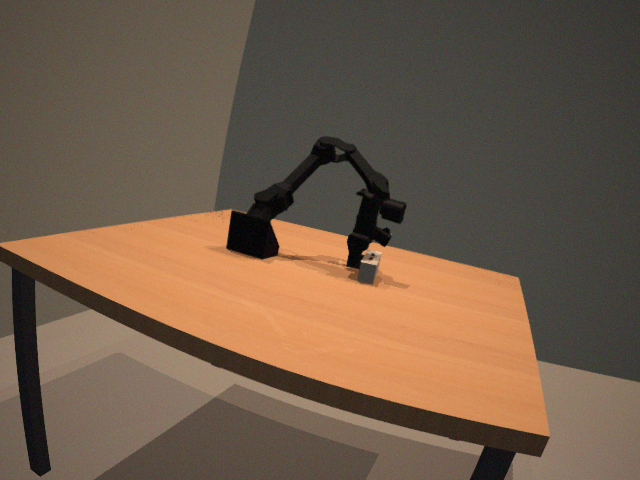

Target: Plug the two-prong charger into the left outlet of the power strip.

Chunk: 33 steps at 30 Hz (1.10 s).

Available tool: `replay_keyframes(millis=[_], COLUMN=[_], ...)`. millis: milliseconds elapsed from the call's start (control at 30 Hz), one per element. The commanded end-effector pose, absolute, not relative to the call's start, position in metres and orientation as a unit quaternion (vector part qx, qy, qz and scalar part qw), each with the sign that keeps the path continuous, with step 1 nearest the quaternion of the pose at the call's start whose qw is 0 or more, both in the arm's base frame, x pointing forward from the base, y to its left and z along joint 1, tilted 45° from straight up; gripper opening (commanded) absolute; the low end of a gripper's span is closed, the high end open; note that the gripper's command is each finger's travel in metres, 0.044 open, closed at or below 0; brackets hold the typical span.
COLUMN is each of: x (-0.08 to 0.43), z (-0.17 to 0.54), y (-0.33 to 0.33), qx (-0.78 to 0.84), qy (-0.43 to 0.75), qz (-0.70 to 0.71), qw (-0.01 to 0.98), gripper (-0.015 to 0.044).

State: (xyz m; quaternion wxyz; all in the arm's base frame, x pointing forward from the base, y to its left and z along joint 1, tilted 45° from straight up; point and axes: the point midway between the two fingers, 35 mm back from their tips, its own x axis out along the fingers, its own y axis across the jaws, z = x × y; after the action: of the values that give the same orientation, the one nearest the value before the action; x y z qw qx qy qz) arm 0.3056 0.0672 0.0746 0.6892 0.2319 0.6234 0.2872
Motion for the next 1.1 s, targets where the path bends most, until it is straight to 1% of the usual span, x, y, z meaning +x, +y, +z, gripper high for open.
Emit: replay_keyframes(millis=[0, 1067], x=[0.304, 0.289], z=[0.075, 0.072], y=[0.067, 0.067], qx=[0.231, 0.23], qy=[0.622, 0.618], qz=[0.289, 0.29], qw=[0.69, 0.694], gripper=[0.044, 0.044])
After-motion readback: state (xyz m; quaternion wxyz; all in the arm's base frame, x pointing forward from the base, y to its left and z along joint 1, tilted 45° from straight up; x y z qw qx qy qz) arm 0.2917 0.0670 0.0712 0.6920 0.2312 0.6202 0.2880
